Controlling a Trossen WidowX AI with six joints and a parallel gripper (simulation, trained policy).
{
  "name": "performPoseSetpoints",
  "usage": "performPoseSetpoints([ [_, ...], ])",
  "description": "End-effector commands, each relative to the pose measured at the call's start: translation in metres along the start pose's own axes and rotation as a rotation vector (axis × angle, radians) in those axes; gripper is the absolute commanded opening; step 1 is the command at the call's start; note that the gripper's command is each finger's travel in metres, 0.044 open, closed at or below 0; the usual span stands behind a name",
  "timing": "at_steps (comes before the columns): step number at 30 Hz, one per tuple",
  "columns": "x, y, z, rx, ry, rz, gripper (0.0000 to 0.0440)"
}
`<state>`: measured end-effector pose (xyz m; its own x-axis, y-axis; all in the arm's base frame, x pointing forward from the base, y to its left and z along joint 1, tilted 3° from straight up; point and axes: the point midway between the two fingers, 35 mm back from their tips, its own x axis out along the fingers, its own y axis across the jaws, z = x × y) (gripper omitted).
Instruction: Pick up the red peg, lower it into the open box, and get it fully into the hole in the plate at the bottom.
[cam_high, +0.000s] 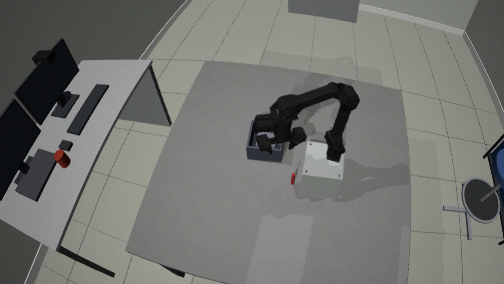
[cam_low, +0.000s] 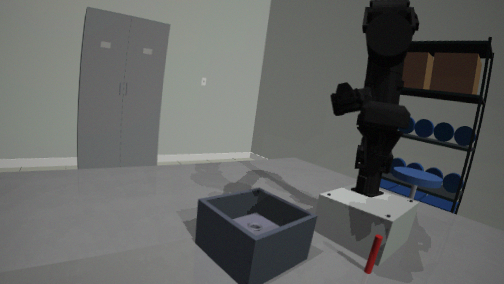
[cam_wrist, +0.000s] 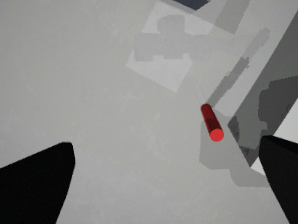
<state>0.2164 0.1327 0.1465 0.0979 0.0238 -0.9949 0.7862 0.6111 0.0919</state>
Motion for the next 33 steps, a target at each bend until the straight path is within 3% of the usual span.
performPoseSetpoints([
  [1, -0.005, 0.001, 0.002, 0.002, 0.0, 0.001, 0.0412],
  [5, -0.011, 0.001, 0.003, 0.011, -0.001, -0.001, 0.044],
  [18, -0.012, -0.006, 0.006, 0.075, 0.005, -0.041, 0.044],
  [33, 0.043, -0.033, -0.008, 0.218, 0.023, -0.228, 0.0427],
])
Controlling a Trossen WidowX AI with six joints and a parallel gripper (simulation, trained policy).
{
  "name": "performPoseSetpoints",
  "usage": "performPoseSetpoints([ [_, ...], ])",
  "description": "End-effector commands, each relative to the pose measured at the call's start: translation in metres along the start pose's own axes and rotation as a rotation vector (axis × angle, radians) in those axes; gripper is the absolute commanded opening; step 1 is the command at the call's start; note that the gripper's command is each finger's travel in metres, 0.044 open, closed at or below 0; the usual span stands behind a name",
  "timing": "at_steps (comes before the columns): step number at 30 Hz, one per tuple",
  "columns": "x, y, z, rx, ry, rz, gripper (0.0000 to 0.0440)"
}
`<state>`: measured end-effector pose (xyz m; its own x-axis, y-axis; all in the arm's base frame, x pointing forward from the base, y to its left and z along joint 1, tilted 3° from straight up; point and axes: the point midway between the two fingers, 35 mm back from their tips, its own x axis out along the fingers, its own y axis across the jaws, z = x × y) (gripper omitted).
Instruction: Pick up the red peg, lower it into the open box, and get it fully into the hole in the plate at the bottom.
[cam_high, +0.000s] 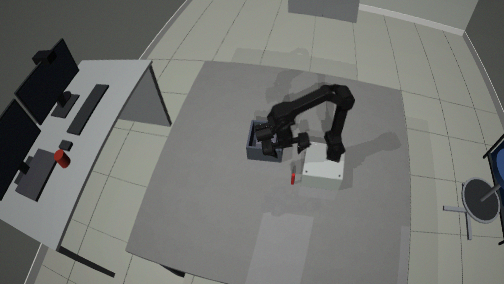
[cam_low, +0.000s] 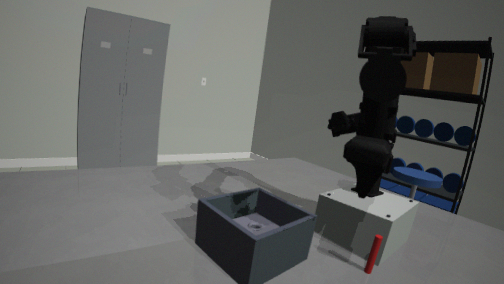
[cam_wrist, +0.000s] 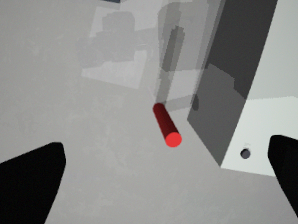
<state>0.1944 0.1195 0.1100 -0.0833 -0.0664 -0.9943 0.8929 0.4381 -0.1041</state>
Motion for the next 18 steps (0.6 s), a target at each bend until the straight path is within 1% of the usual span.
performPoseSetpoints([
  [1, 0.014, -0.003, -0.003, 0.027, 0.001, -0.036, 0.0426],
  [9, 0.048, -0.006, -0.009, 0.071, -0.007, -0.079, 0.0419],
  [18, 0.083, -0.002, -0.015, 0.085, -0.014, -0.056, 0.0414],
])
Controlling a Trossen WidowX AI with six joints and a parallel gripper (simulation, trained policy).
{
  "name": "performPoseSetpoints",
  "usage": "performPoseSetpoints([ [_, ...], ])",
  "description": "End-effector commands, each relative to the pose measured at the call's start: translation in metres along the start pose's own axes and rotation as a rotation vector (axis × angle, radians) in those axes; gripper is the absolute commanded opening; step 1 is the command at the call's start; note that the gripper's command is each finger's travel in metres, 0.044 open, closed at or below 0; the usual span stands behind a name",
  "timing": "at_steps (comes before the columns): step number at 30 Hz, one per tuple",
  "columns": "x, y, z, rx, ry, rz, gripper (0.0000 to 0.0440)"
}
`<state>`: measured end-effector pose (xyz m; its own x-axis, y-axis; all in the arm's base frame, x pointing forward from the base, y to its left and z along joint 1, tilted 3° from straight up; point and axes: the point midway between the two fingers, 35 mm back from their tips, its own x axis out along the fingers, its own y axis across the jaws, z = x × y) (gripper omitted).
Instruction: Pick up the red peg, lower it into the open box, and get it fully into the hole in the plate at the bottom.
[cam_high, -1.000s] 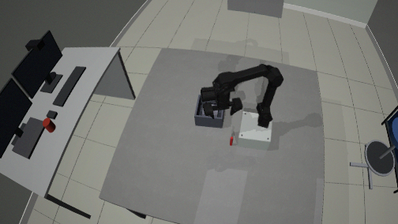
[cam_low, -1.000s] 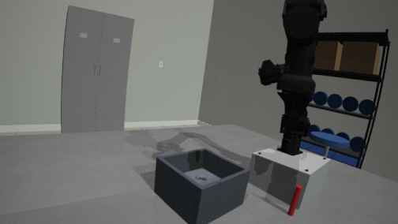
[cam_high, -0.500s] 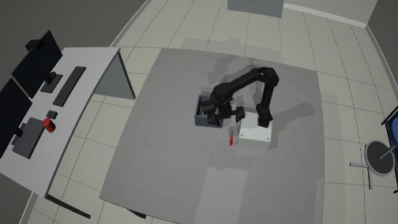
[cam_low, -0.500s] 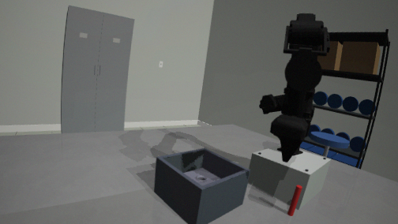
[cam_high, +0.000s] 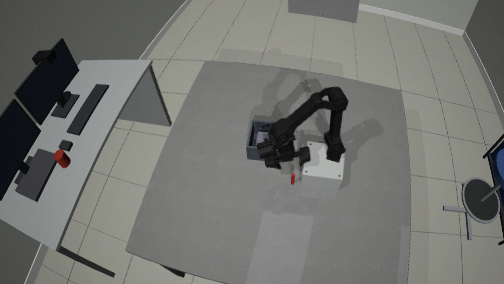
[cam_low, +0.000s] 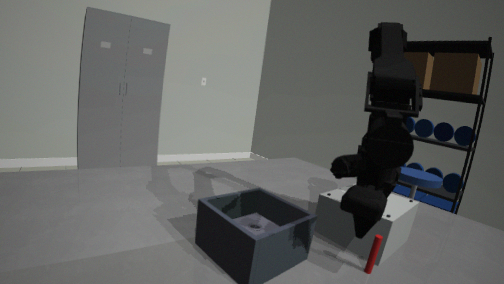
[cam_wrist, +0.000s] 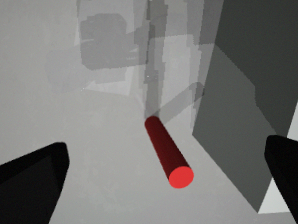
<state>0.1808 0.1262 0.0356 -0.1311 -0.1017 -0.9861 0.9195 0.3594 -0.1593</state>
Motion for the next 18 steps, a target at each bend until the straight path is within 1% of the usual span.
performPoseSetpoints([
  [1, 0.012, 0.001, -0.003, 0.003, -0.001, 0.008, 0.0413],
  [13, 0.053, 0.005, -0.011, -0.011, -0.006, 0.072, 0.04],
  [15, 0.057, 0.002, -0.013, -0.022, -0.01, 0.066, 0.0372],
  [18, 0.063, -0.001, -0.015, -0.036, -0.009, 0.056, 0.0311],
])
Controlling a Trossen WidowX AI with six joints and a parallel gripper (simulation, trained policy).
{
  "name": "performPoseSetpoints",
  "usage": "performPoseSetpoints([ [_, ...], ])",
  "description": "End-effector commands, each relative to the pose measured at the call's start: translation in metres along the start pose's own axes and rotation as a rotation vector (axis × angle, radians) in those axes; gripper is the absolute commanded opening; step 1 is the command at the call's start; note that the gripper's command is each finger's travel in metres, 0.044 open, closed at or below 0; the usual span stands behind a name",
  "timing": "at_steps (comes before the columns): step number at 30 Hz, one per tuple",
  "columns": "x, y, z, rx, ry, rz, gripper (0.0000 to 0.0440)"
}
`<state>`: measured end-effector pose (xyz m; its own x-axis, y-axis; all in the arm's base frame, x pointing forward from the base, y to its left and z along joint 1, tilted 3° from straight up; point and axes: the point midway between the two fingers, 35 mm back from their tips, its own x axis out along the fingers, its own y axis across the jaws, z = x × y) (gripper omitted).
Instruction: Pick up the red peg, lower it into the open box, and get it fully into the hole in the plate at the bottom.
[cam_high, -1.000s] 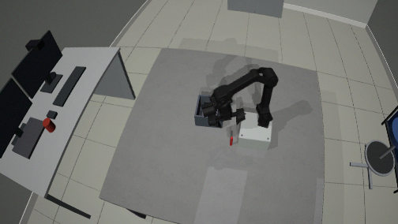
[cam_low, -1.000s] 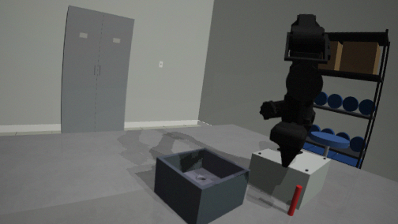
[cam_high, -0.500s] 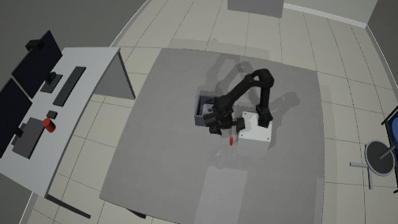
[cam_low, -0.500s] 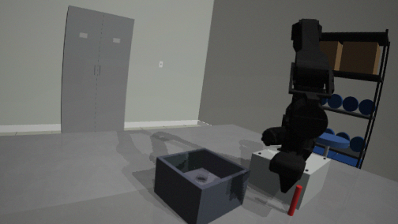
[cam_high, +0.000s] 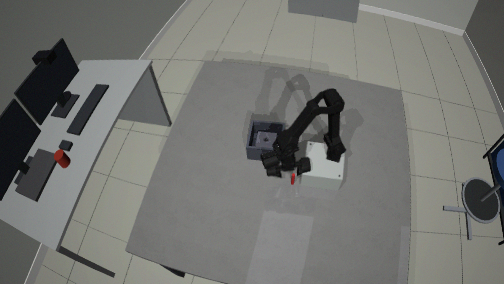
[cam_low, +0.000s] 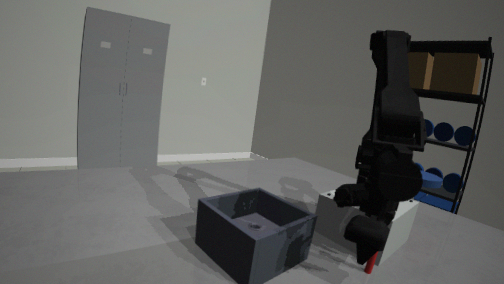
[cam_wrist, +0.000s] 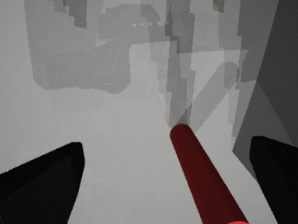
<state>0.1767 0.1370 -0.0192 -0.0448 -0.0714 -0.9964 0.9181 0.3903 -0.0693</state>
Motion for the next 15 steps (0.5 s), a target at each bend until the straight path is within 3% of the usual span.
performPoseSetpoints([
  [1, 0.0097, -0.0116, -0.0014, -0.013, -0.001, -0.04, 0.0289],
  [13, 0.0118, -0.0094, -0.0037, -0.047, 0.055, -0.07, 0.0],
  [15, 0.0077, -0.0069, -0.001, -0.062, 0.037, -0.052, 0.0],
])
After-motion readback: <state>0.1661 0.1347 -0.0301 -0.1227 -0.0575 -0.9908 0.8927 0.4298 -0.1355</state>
